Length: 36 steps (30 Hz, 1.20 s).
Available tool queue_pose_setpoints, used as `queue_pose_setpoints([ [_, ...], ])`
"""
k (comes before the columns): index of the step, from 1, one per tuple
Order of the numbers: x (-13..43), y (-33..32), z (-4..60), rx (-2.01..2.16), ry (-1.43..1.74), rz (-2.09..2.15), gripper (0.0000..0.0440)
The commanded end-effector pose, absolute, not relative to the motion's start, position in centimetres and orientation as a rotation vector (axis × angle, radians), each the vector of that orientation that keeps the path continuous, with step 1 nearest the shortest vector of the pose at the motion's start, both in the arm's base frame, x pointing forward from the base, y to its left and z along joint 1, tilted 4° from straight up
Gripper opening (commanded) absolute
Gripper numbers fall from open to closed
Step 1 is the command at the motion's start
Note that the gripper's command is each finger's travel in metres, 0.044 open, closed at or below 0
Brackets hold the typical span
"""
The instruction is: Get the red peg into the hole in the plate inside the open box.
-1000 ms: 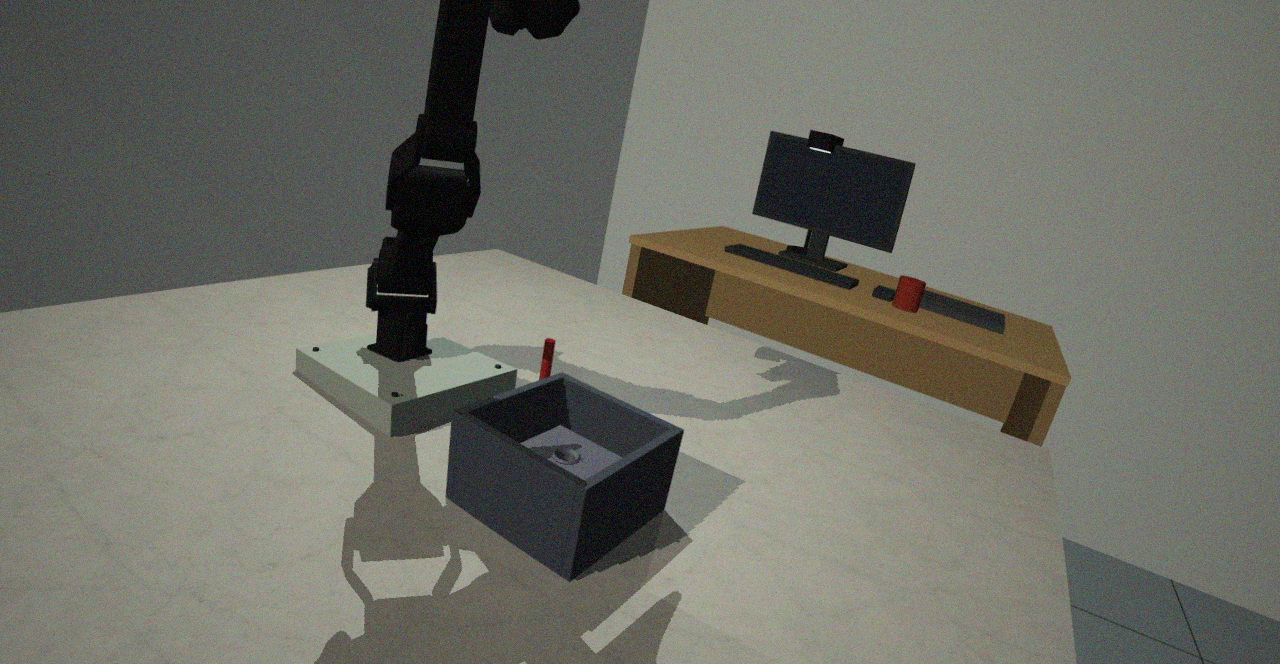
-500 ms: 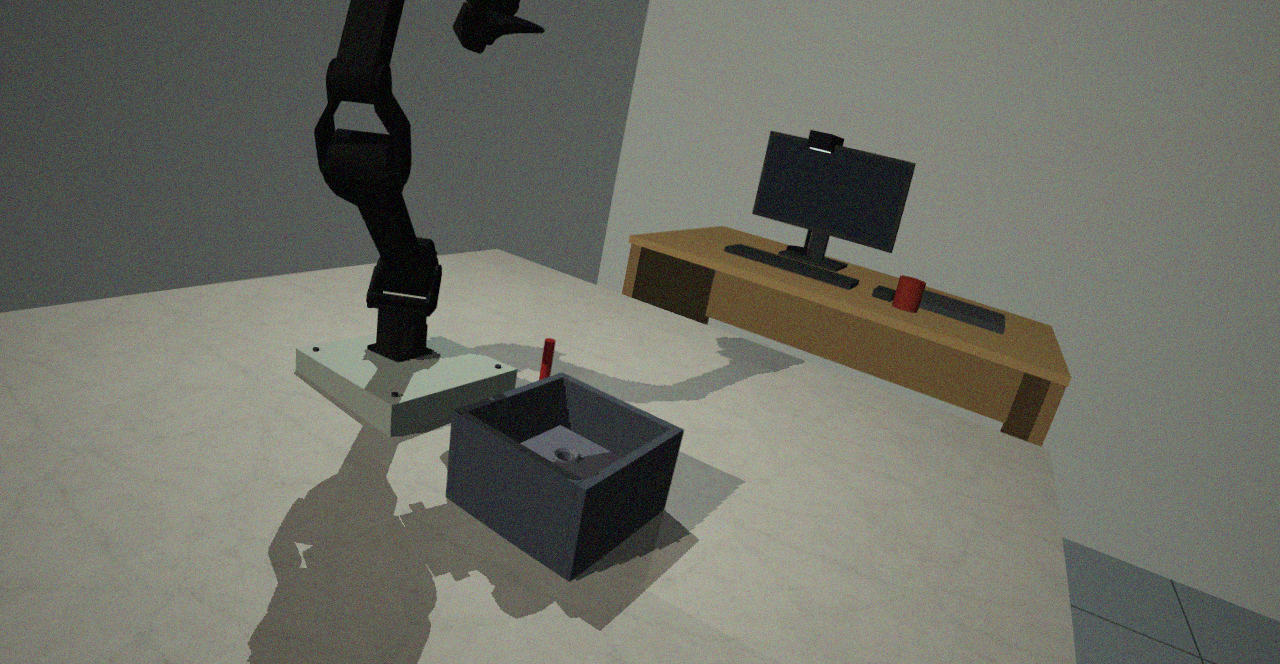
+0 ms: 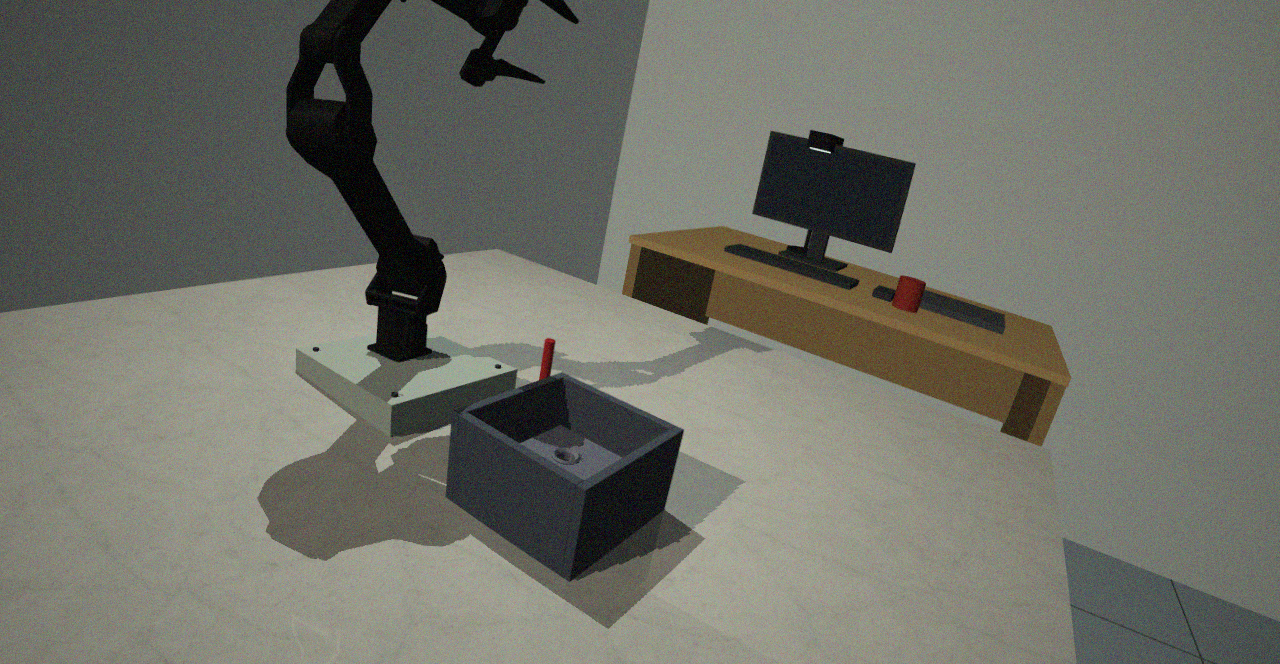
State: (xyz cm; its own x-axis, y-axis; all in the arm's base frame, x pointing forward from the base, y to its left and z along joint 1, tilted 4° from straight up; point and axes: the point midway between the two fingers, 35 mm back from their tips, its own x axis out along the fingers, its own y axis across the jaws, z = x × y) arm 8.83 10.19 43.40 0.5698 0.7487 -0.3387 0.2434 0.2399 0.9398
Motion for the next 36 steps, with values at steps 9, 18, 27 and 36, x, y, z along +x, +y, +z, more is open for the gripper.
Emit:
queue_pose_setpoints([
  [9, 10.3, 14.7, 36.4, 0.977, 0.888, 0.208, 0.0440],
  [18, 13.3, 16.0, 29.6, 0.735, 0.938, 0.004, 0.0440],
  [27, 16.5, 14.8, 22.3, 0.575, 1.063, -0.215, 0.0440],
  [36, 18.2, 12.6, 16.2, 0.543, 1.188, -0.413, 0.0440],
])
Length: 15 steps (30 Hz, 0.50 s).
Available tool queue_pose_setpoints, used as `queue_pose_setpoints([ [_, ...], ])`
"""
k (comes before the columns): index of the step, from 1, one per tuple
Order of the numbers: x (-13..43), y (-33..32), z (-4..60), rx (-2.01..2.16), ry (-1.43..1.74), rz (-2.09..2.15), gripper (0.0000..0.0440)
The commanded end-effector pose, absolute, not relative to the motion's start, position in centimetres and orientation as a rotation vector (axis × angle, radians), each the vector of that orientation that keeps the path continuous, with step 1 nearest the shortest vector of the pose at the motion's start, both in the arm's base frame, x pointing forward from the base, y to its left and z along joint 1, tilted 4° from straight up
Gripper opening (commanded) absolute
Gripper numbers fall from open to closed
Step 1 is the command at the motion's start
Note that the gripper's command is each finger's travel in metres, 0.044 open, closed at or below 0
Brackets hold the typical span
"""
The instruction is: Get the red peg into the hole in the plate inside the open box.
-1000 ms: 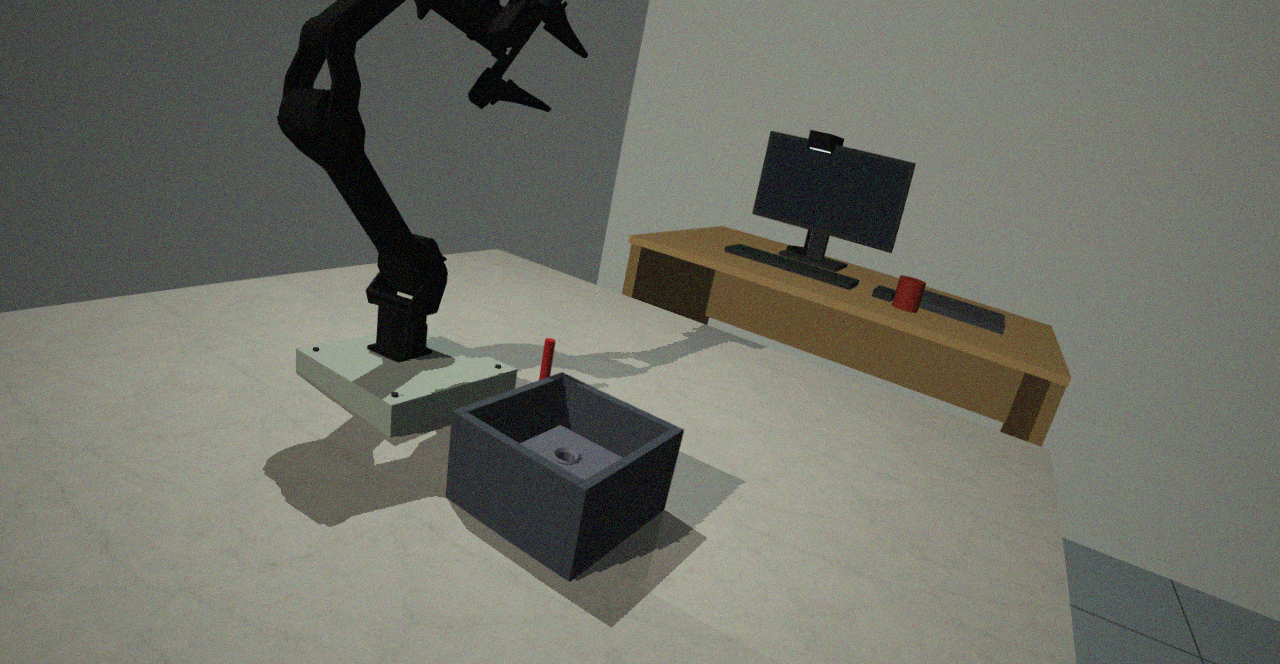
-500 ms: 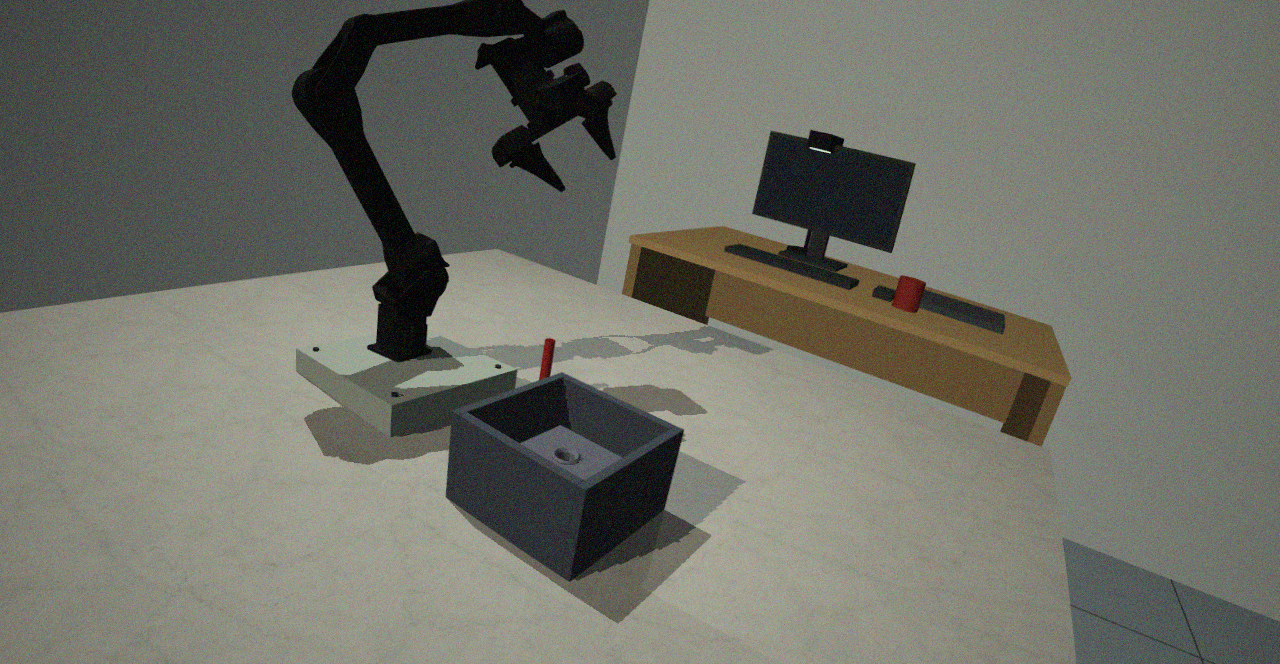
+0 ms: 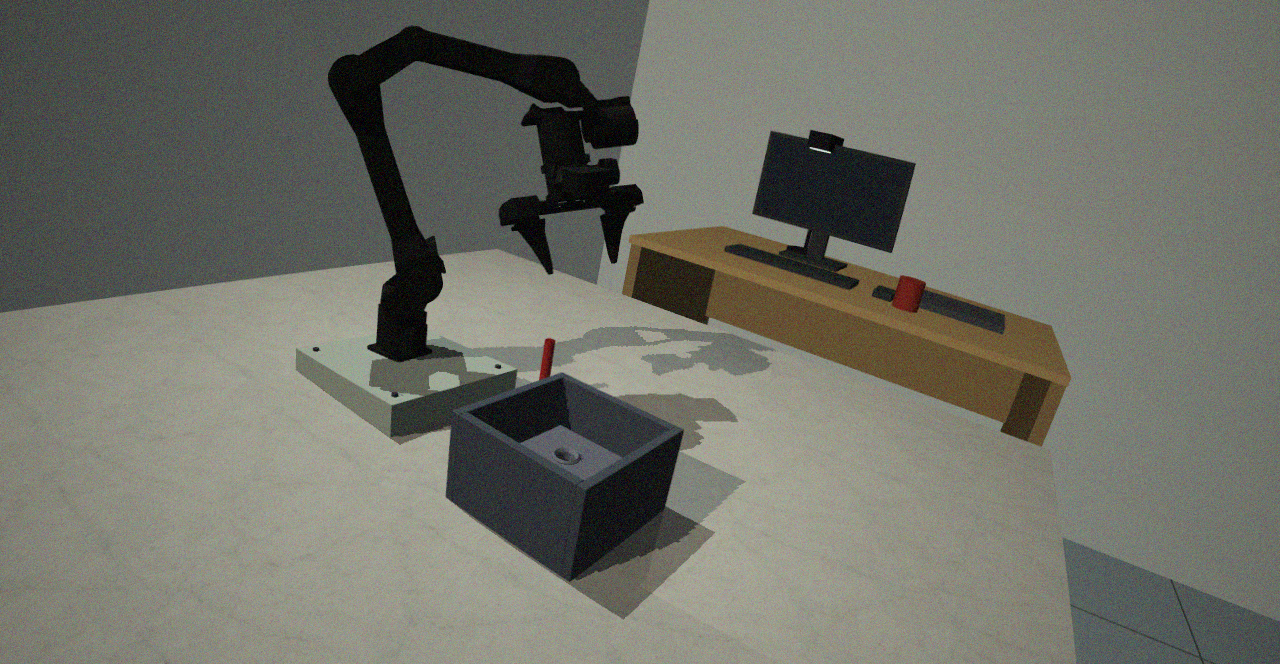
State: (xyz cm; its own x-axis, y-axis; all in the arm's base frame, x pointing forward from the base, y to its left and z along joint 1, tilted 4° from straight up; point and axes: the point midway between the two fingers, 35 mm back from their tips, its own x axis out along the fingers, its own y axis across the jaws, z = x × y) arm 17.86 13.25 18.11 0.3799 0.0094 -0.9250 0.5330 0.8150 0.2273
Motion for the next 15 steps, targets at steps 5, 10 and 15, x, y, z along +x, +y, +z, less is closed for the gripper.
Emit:
queue_pose_setpoints([
  [5, 18.5, 11.6, 13.2, 0.555, 1.242, -0.510, 0.0440],
  [10, 18.6, 10.9, 10.3, 0.578, 1.277, -0.585, 0.0440],
  [15, 18.7, 10.6, 7.7, 0.606, 1.289, -0.625, 0.0440],
])
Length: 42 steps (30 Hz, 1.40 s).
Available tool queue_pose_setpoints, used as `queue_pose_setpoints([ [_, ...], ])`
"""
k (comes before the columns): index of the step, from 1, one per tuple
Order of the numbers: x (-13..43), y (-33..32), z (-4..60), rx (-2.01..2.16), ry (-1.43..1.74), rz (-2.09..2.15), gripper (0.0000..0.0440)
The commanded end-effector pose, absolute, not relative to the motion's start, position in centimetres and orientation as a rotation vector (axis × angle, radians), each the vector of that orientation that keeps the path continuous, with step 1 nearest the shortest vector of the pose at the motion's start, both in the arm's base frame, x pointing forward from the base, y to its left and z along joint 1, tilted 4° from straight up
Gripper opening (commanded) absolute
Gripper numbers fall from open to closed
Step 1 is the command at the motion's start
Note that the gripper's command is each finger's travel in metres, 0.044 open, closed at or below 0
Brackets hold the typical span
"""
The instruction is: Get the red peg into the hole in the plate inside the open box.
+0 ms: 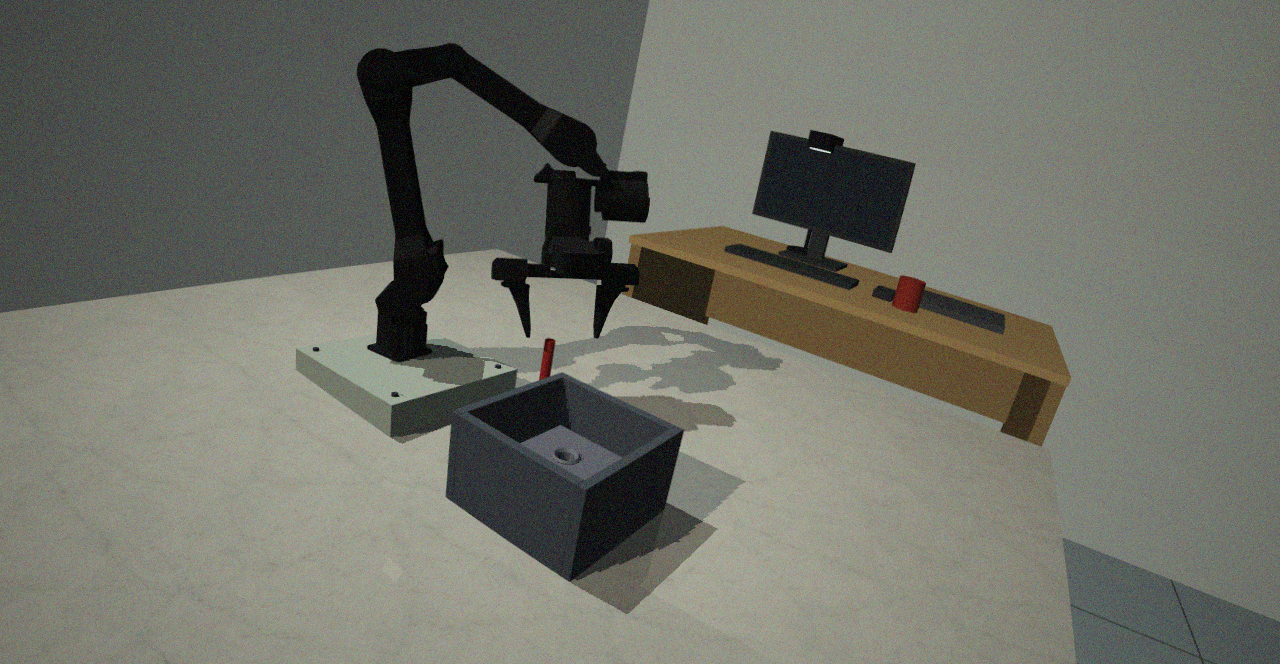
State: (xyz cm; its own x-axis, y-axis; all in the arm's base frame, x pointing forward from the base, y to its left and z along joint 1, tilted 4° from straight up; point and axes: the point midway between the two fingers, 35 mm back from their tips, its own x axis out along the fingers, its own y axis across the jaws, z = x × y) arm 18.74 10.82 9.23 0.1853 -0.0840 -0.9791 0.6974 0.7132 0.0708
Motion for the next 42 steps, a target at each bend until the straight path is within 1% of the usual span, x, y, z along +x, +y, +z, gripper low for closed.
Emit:
queue_pose_setpoints([
  [1, 18.7, 10.6, 7.1, 0.614, 1.289, -0.629, 0.0440],
  [9, 18.7, 10.6, 3.7, 0.683, 1.280, -0.649, 0.0438],
  [11, 18.7, 10.6, 3.2, 0.699, 1.279, -0.656, 0.0424],
  [13, 18.6, 10.6, 2.7, 0.715, 1.282, -0.666, 0.0379],
  [27, 18.0, 10.6, 2.2, 0.769, 1.381, -0.691, 0.0012],
  [28, 18.0, 10.6, 2.2, 0.772, 1.387, -0.691, 0.0000],
  [42, 21.4, 8.6, 7.4, 0.677, 1.243, -0.615, 0.0000],
])
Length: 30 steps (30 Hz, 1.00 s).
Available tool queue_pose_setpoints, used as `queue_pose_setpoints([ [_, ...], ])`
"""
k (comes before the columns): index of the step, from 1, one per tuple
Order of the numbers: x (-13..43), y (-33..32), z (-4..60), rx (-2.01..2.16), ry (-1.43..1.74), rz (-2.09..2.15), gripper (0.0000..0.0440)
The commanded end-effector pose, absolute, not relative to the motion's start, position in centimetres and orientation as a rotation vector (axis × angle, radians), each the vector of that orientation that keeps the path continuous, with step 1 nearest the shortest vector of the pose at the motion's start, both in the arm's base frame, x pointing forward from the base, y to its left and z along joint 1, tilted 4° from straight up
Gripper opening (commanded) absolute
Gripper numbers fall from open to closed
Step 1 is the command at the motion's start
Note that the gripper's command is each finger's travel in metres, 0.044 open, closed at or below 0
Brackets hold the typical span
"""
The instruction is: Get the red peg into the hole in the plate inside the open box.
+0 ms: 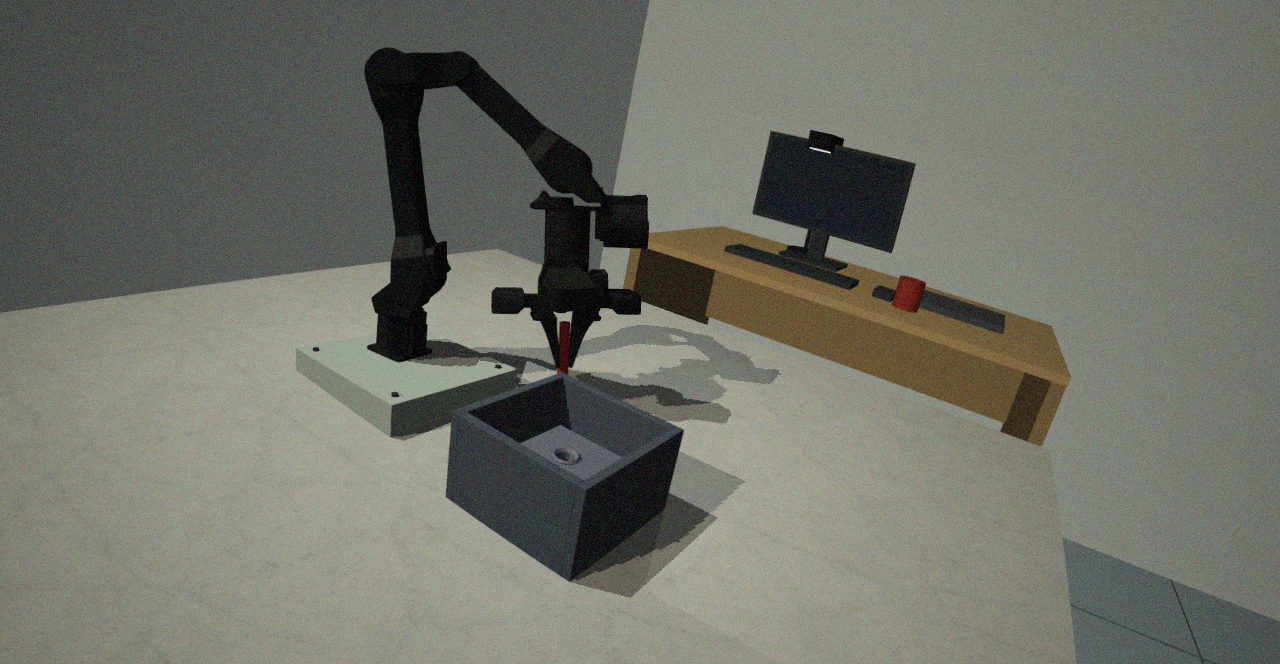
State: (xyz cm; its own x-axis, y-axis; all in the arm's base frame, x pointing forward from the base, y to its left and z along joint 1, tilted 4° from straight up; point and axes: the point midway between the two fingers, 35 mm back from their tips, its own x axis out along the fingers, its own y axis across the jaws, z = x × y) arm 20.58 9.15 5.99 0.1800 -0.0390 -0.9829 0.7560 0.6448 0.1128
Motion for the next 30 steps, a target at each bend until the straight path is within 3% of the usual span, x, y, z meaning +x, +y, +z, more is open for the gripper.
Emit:
queue_pose_setpoints([
  [1, 21.6, 8.4, 7.9, 0.672, 1.233, -0.613, 0.0000],
  [12, 24.5, 5.5, 12.2, 0.635, 1.144, -0.625, 0.0000],
  [30, 28.3, -1.3, 13.4, 0.670, 1.067, -0.738, 0.0000],
])
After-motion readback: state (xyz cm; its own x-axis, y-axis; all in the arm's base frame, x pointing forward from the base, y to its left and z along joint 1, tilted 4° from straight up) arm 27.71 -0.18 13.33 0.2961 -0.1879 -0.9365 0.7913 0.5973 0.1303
